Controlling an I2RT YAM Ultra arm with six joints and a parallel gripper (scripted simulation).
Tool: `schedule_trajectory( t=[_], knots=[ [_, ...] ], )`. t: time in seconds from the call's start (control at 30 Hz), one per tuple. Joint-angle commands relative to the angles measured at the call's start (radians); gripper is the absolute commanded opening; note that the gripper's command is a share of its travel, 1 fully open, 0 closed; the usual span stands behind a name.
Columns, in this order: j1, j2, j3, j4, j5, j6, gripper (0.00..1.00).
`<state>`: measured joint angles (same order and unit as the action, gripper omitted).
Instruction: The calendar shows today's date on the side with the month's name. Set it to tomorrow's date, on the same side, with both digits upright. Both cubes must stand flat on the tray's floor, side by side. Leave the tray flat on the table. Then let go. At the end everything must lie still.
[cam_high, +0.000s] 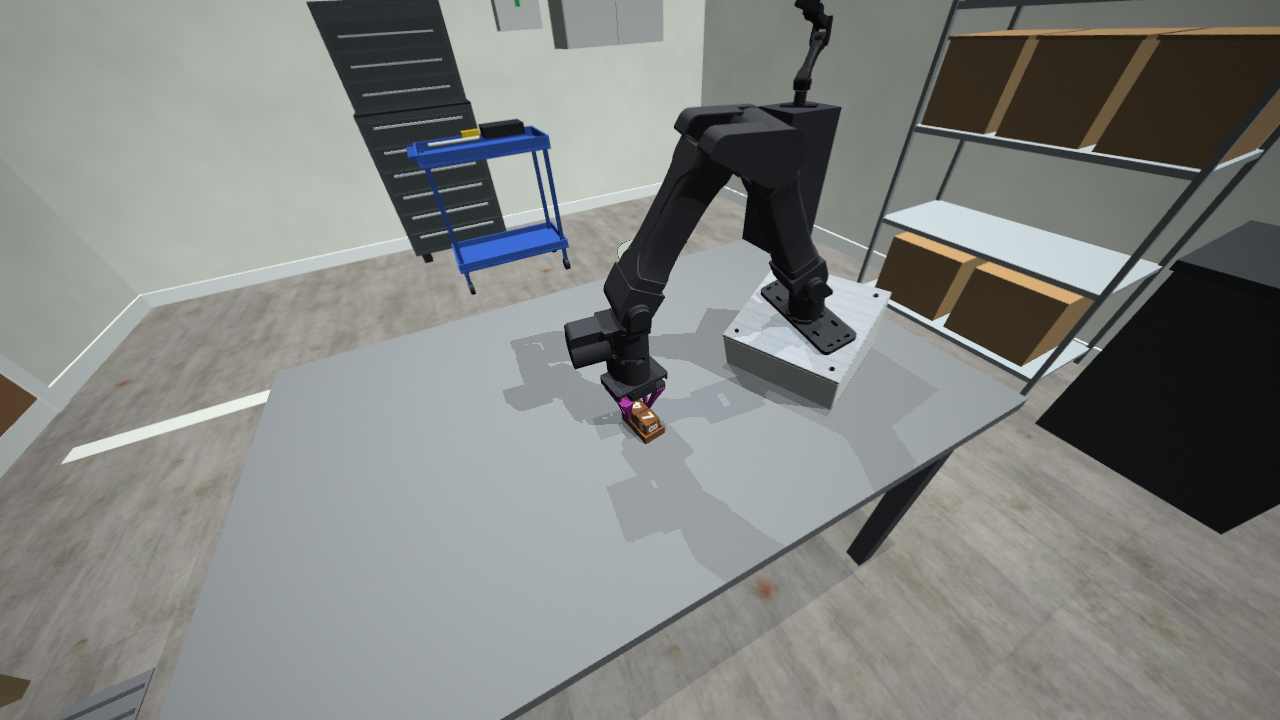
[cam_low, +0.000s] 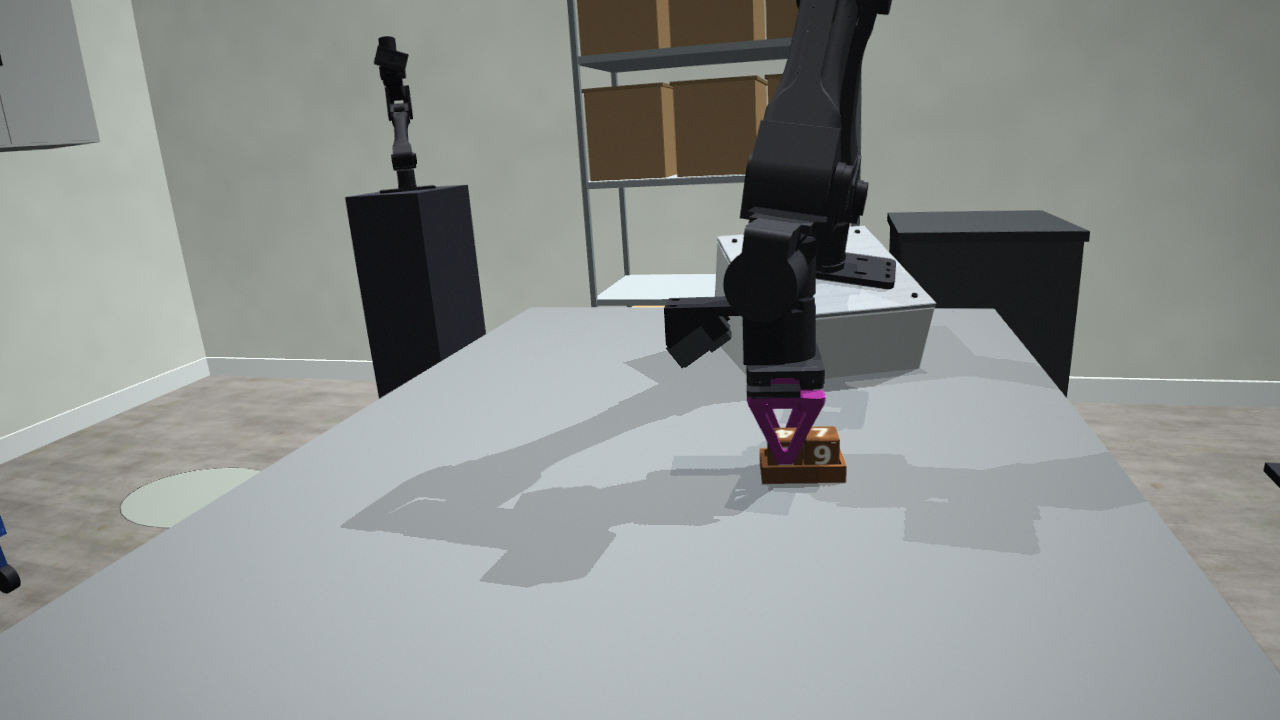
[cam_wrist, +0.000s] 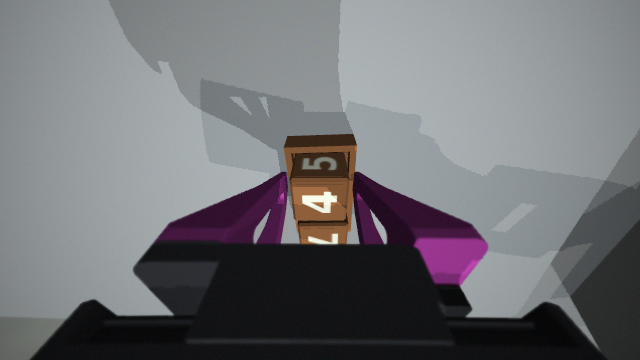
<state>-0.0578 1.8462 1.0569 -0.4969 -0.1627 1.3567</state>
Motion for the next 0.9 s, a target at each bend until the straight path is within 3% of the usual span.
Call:
schedule_trajectory(
  t=[0.0, 0.5, 0.87],
  knots=[
    [0.000, -0.006, 0.002, 0.001, 0.005, 0.001, 0.47],
    [-0.003, -0.019, 0.005, -0.015, 0.004, -0.002, 0.47],
    [-0.025, -0.135, 0.051, -0.181, -0.002, -0.024, 0.47]
  ],
)
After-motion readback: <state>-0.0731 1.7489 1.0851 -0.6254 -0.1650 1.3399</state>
